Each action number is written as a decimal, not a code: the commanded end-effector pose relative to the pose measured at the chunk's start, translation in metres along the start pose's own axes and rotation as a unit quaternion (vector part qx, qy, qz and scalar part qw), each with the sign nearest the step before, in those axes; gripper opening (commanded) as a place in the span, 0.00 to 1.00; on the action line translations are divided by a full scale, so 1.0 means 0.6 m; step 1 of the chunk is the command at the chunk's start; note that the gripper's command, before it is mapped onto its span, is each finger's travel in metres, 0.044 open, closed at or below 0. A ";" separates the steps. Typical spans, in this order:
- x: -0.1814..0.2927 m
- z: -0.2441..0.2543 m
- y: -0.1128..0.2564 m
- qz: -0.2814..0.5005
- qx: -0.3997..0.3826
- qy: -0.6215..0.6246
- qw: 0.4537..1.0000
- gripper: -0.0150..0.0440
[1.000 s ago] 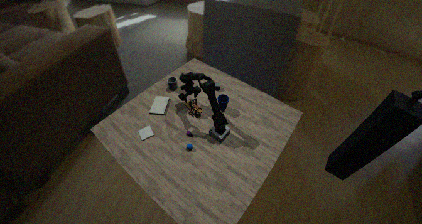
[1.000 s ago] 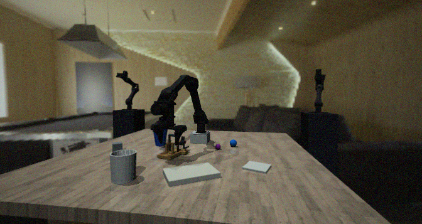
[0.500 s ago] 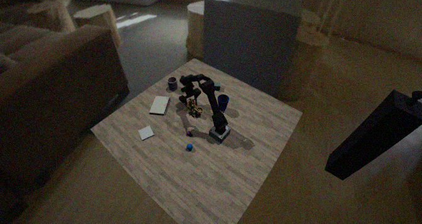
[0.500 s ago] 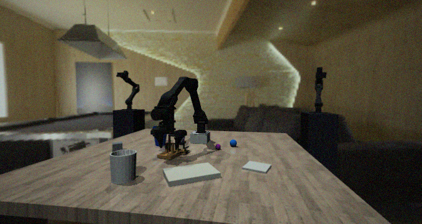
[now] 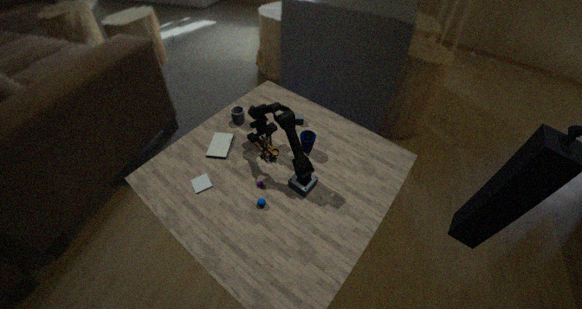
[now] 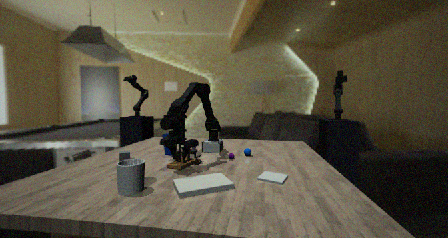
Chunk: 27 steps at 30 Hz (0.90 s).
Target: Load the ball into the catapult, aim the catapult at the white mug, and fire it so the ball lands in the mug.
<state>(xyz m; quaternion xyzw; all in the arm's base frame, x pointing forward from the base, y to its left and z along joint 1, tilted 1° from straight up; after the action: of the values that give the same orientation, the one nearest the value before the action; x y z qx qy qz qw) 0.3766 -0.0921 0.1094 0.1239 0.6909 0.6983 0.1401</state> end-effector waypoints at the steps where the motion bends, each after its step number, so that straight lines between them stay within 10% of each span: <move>1: 0.000 0.000 0.002 -0.001 0.000 0.000 1.000 0.51; 12: -0.001 0.000 0.079 0.000 -0.001 0.000 1.000 0.25; 27: -0.004 0.001 0.059 0.000 0.000 0.001 1.000 0.25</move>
<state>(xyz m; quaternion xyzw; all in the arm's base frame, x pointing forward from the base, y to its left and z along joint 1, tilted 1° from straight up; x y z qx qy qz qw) 0.3778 -0.0926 0.1488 0.1243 0.6904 0.6988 0.1399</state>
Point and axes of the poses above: the point midway between the two fingers, 35 mm back from their tips, its own y axis back along the fingers, its own z axis across the jaws, x = y × z, the point moved 10 cm from there along y, back along the fingers, and after that the axes turned 8 degrees about -y, right-handed, at the moved point
